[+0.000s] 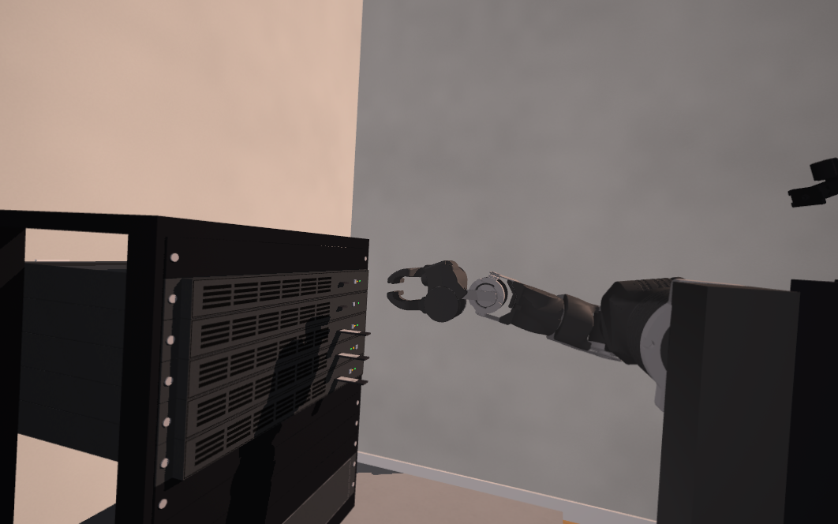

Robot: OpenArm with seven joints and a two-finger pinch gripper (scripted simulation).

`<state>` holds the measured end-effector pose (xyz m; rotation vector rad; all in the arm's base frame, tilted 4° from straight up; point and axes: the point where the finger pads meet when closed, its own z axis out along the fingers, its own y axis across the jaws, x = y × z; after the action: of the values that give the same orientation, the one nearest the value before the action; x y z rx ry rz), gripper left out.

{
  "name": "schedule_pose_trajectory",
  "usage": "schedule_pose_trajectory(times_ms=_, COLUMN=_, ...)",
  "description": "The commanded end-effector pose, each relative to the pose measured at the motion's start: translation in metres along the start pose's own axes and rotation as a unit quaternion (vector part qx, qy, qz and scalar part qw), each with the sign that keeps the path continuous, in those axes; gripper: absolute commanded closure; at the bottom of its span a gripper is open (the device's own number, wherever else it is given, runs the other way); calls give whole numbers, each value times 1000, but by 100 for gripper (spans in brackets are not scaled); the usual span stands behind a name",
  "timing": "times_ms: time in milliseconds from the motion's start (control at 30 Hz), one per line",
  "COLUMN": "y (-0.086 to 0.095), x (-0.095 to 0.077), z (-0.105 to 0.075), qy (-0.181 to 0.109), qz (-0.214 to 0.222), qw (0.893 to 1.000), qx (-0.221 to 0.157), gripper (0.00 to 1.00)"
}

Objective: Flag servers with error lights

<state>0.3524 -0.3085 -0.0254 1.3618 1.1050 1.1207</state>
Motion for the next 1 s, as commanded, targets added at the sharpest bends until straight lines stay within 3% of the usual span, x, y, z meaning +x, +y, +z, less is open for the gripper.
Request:
schedule_pose_trajectory(times_ms=0, y=0, x=0, z=1, qy=1, qz=1, qw=1000, qx=-1, gripper=90)
schedule_pose_trajectory(times_ms=533, y=4, x=-1, z=28, qy=-1, qz=2, qw=1000, qx=-5, gripper=90)
schedule_pose_trajectory(times_ms=967, y=1, x=-1, z=68, qy=-1, qz=1, qw=1000, qx=-2, gripper=90)
